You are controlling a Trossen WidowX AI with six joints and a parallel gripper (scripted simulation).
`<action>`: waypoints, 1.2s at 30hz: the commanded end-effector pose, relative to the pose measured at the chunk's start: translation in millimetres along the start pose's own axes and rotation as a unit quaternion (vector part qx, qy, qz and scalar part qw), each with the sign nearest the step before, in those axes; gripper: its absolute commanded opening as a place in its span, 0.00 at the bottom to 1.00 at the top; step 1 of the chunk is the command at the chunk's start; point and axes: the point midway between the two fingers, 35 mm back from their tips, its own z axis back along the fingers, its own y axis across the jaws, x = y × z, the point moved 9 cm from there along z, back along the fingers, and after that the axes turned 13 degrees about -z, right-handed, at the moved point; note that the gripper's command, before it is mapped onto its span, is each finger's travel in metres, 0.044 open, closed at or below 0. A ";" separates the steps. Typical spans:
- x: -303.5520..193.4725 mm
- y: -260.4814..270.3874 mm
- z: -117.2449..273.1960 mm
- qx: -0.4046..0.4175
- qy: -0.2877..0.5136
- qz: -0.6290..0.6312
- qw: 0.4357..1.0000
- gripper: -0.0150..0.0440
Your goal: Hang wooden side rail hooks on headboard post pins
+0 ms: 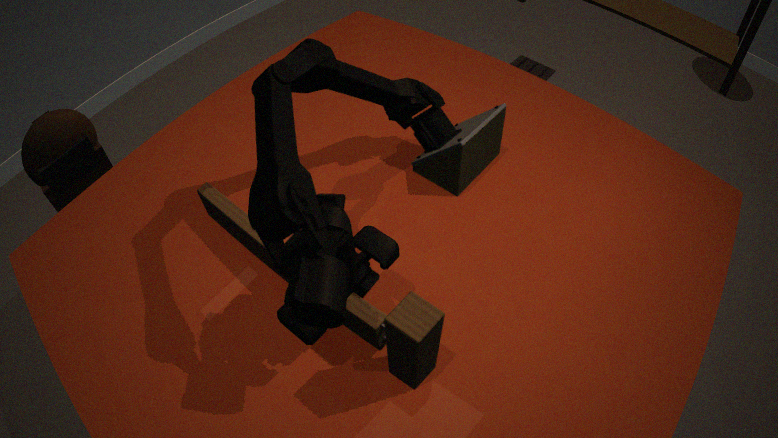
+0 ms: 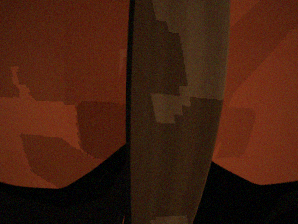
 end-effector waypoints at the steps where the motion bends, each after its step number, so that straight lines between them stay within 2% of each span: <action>1: -1.0 -1.0 6.1 0.004 0.004 -0.002 1.000 0.25; 36: -1.0 -1.1 11.9 0.004 0.004 -0.002 1.000 0.25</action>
